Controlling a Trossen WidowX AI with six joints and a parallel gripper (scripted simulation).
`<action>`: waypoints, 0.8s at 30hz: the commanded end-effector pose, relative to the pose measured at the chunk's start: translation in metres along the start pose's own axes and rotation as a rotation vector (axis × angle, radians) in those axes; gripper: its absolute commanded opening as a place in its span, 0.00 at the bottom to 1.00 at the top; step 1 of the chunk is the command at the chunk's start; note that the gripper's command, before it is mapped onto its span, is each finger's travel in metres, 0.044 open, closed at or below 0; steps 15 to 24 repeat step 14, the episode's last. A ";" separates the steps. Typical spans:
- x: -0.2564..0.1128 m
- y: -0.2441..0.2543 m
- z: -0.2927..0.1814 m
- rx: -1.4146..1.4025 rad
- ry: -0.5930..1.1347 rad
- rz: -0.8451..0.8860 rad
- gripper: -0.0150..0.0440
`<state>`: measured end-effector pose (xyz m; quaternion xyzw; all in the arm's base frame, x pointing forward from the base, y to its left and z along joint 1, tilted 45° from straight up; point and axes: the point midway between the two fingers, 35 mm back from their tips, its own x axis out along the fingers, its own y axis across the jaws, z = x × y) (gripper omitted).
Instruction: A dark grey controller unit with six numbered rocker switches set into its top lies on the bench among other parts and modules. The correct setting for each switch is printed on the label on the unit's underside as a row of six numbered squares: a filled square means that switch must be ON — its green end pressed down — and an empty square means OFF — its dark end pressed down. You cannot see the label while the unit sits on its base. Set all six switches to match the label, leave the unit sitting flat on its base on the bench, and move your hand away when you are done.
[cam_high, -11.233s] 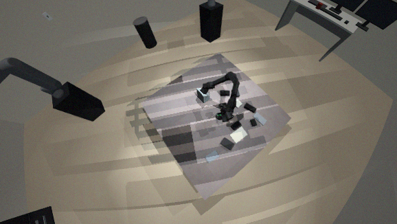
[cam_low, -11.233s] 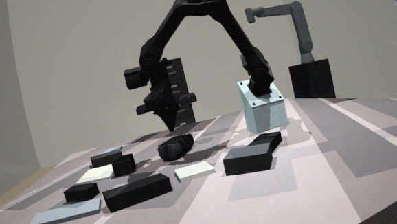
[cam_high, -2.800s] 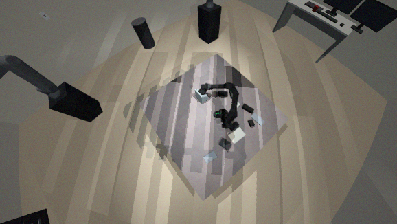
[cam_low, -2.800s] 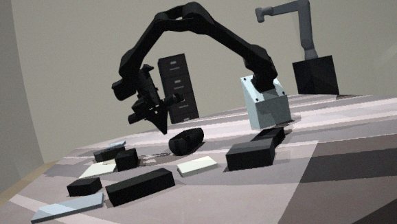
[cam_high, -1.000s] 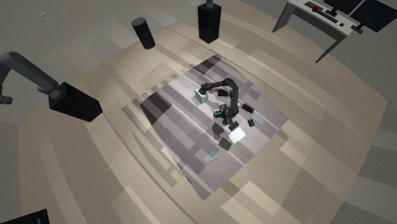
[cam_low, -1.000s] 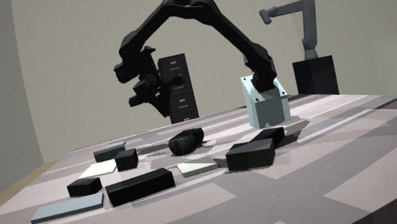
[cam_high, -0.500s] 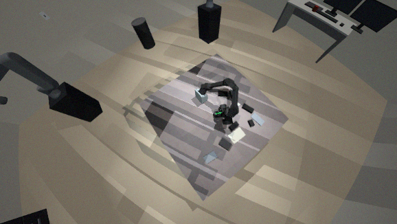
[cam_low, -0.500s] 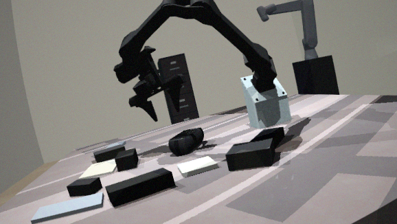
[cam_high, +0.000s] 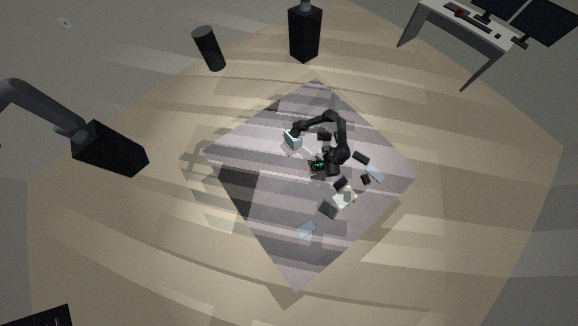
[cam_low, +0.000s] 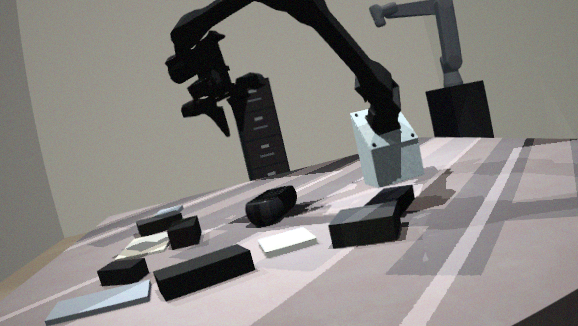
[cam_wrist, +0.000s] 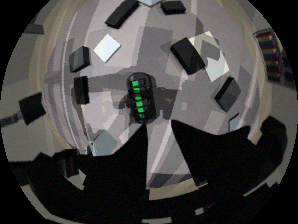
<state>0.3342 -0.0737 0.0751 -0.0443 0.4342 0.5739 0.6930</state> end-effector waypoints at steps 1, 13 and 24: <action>-0.001 0.001 0.000 -0.003 0.008 0.007 0.33; -0.001 0.001 0.000 -0.003 0.008 0.007 0.25; -0.001 0.001 0.000 -0.003 0.008 0.007 0.25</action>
